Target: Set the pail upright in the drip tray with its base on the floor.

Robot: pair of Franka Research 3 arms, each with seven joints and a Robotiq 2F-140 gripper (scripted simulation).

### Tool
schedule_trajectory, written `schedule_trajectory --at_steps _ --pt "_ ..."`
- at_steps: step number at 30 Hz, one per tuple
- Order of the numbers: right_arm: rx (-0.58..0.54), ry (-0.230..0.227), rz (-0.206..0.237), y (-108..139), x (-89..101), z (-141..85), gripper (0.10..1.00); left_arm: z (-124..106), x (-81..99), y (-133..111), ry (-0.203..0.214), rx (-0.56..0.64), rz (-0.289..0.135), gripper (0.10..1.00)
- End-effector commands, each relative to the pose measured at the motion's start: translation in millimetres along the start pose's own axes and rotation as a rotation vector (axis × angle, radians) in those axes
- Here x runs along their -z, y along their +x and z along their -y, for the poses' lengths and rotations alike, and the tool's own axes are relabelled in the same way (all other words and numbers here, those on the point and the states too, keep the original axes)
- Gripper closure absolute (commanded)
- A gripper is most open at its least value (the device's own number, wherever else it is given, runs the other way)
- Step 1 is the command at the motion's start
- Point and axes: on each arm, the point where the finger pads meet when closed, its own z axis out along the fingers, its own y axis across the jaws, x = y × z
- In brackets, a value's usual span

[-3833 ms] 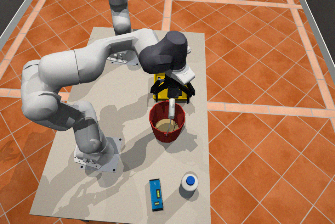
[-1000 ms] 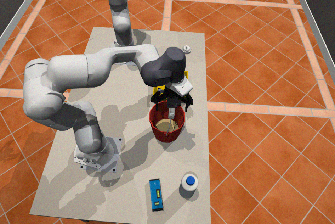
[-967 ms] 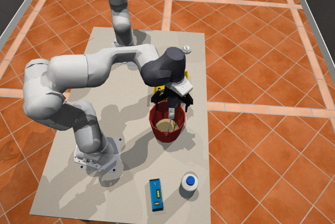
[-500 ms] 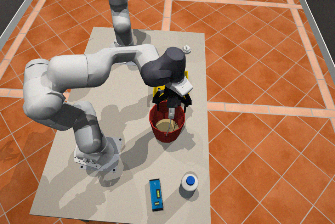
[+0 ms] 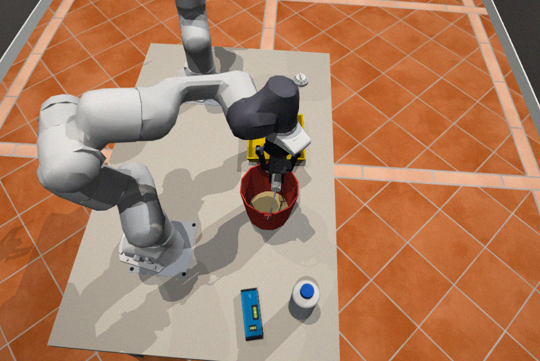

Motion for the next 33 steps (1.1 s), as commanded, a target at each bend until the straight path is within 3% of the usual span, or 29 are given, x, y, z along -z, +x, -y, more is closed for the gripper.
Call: schedule_trajectory --at_steps 1,33 --pt "0.003 0.000 -0.003 1.3 -1.3 0.6 0.999 0.0 -0.1 0.3 0.001 0.002 -0.001 0.098" --pt "0.003 0.000 -0.003 1.3 1.7 0.6 0.999 0.0 -0.1 0.3 0.001 0.002 -0.001 0.098"
